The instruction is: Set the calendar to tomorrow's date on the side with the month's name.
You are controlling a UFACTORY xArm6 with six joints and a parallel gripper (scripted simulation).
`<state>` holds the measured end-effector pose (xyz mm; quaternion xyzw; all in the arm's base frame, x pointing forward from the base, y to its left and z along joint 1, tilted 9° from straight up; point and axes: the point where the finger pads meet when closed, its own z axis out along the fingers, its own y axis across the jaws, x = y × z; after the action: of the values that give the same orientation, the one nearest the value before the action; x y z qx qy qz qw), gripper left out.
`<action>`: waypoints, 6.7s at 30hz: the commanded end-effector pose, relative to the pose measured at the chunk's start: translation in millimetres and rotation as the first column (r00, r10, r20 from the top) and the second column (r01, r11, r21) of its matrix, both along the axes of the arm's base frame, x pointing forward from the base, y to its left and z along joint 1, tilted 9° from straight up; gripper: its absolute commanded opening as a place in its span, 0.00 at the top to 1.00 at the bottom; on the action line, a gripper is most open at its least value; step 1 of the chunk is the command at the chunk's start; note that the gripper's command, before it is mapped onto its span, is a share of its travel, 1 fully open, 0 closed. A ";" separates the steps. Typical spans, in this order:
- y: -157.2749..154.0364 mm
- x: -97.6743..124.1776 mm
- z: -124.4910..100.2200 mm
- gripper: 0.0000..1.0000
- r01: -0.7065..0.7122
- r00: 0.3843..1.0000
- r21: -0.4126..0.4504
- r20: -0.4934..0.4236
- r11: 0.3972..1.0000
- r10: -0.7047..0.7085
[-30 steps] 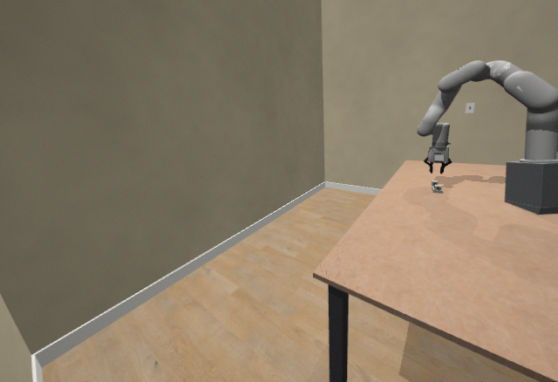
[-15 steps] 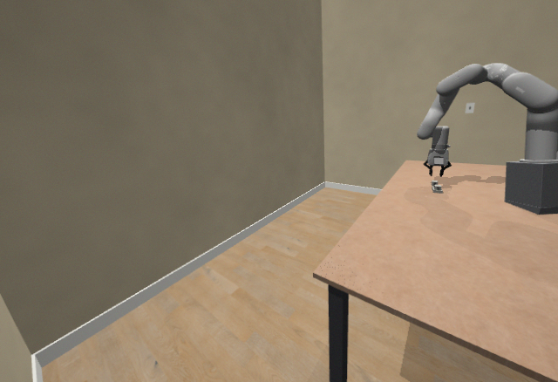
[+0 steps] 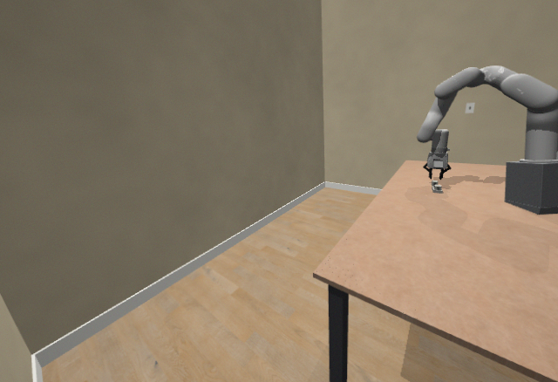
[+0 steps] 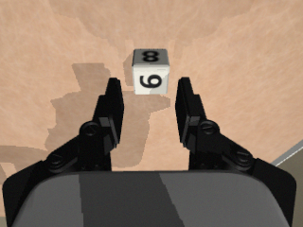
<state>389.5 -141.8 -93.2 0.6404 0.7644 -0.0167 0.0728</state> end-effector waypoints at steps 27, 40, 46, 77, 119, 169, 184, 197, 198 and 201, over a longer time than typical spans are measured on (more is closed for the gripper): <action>-1.0 1.8 -6.7 0.53 0.000 1.000 -0.001 0.002 1.000 0.000; -1.0 1.8 -6.7 0.53 0.000 1.000 -0.001 0.002 1.000 0.000; -1.0 1.8 -6.7 0.53 0.000 1.000 -0.001 0.002 1.000 0.000; -1.3 3.1 -6.6 0.53 0.000 1.000 -0.001 0.002 1.000 0.000; -3.1 4.5 -21.2 0.53 0.000 1.000 -0.001 0.002 1.000 0.000; -4.5 5.5 -32.5 0.53 0.000 1.000 -0.001 0.002 1.000 0.000; -4.5 5.5 -32.5 0.73 0.000 1.000 -0.001 0.002 1.000 0.000; -4.5 5.5 -32.5 0.73 0.000 1.000 -0.001 0.002 1.000 0.000; -4.5 5.5 -32.5 0.73 0.000 1.000 -0.001 0.002 1.000 0.000; -4.5 5.5 -32.5 0.73 0.000 1.000 -0.001 0.002 1.000 0.000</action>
<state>393.9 -146.0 -126.7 0.6404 0.7644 -0.0167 0.0728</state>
